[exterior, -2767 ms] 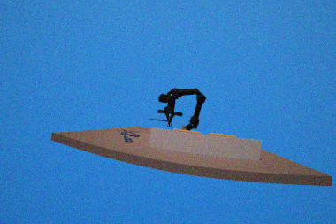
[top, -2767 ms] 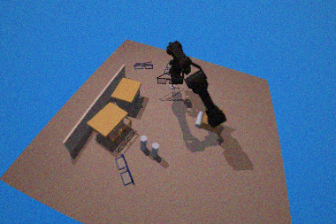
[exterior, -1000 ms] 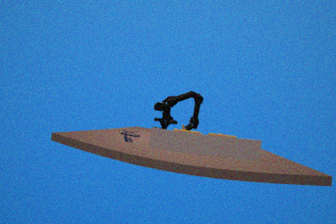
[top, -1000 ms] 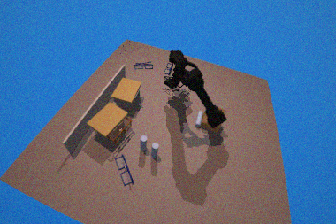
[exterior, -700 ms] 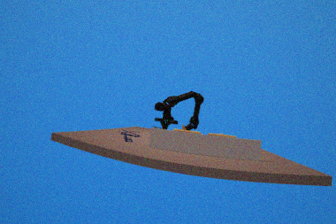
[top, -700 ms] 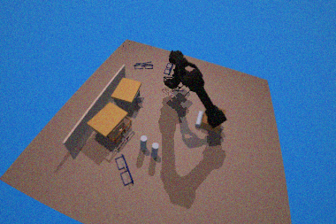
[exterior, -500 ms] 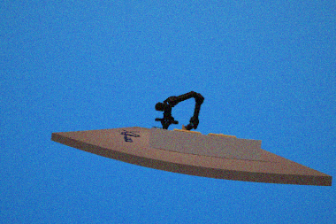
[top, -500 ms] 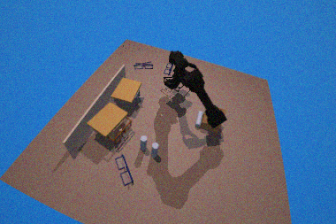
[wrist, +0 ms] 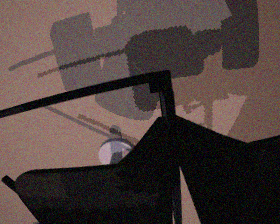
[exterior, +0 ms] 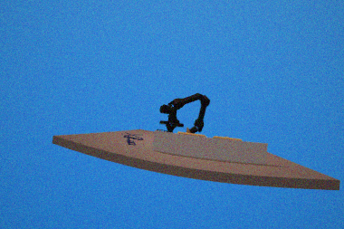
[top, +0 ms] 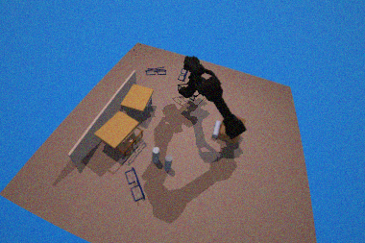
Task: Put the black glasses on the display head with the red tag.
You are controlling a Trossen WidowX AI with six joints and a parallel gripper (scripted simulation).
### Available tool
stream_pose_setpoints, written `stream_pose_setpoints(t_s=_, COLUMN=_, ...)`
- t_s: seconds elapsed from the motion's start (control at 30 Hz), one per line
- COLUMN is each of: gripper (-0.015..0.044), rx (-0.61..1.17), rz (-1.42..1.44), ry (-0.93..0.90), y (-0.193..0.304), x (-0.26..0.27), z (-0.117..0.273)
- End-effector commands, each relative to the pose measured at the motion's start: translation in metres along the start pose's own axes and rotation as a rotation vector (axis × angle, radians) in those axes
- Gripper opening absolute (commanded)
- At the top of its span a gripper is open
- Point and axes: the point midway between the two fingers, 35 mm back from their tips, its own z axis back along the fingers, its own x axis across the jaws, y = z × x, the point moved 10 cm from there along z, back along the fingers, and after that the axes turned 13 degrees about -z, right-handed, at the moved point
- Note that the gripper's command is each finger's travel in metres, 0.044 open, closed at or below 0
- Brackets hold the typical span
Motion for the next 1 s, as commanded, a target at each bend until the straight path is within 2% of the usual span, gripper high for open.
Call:
stream_pose_setpoints(t_s=0.0, gripper=0.0, rx=0.003, rz=-0.001, ry=0.005, y=-0.003, x=-0.002, z=0.001)
stream_pose_setpoints(t_s=0.97, gripper=0.0, rx=0.002, rz=-0.002, ry=0.005, y=-0.017, x=-0.007, z=0.001)
